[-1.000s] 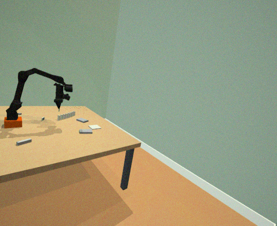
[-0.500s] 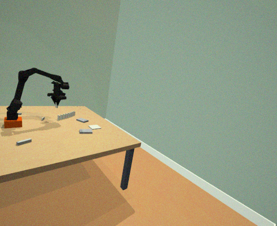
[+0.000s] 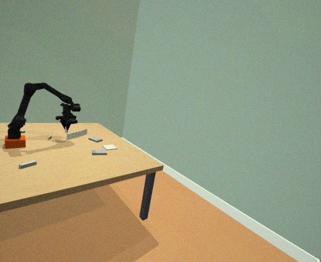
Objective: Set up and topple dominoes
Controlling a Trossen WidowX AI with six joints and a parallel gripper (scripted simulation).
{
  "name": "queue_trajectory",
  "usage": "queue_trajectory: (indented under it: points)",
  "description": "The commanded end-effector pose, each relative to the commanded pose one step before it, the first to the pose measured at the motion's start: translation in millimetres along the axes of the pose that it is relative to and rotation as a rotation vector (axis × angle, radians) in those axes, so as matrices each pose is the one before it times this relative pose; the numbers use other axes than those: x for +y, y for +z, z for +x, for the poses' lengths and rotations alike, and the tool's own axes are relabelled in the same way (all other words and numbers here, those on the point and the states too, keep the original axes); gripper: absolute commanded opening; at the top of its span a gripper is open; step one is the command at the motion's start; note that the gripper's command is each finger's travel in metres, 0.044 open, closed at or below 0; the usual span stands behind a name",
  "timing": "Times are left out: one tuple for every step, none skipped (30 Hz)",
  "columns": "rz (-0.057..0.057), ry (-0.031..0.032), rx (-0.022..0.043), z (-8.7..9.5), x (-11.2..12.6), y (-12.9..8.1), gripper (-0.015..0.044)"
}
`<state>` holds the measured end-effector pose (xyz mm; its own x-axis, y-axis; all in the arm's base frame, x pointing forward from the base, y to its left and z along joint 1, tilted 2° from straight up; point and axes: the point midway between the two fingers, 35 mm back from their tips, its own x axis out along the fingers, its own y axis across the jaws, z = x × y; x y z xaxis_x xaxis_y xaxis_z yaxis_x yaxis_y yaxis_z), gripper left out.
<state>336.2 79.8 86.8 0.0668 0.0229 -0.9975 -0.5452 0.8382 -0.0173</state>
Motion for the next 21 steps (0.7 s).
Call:
queue_trajectory:
  points:
    - [-0.006, 0.00282, 0.01514, 23.4, 0.7, -3.03, 0.0107]
    - [0.0, 0.00002, 0.00005, 5.11, 0.2, -0.53, 0.0107]
    - [0.0003, -0.00003, 0.0002, 5.09, 0.23, -0.65, 0.0107]
    - [0.0003, -0.00003, 0.00021, 5.06, 0.27, -0.74, 0.0107]
    - [0.0003, -0.00002, 0.00022, 5.03, 0.3, -0.83, 0.0107]
    - [-0.0001, 0.00004, 0.00005, 4.98, 0.33, -0.87, 0.0107]
    - [-0.0003, 0.00009, -0.00007, 4.93, 0.35, -0.93, 0.0107]
    - [-0.0002, 0.00008, -0.00005, 4.02, 0.31, -0.83, 0.0107]
    - [-0.0001, 0.00005, -0.00003, 2.4, 0.2, -0.52, 0.0107]
    - [0.0, 0.00002, -0.00001, 0.8, 0.07, -0.18, 0.0107]
    - [0.0, 0.0, 0.0, 0.0, 0.0, 0.0, 0.0107]
    - [0.0, 0.0, 0.0, 0.0, 0.0, 0.0, 0.0107]
    - [0.0, 0.0, 0.0, 0.0, 0.0, 0.0, 0.0107]
    - [0.0, 0.0, 0.0, 0.0, 0.0, 0.0, 0.0107]
    - [0.0, 0.0, 0.0, 0.0, 0.0, 0.0, 0.0107]
    - [0.0, 0.0, 0.0, 0.0, 0.0, 0.0, 0.0107]
    - [0.0, 0.0, 0.0, 0.0, 0.0, 0.0, 0.0107]
    - [0.0, 0.0, 0.0, 0.0, 0.0, 0.0, 0.0107]
    - [0.0, 0.0, 0.0, 0.0, 0.0, 0.0, 0.0107]
    - [0.0, 0.0, 0.0, 0.0, 0.0, 0.0, 0.0107]
    - [0.0, 0.0, 0.0, 0.0, 0.0, 0.0, 0.0107]
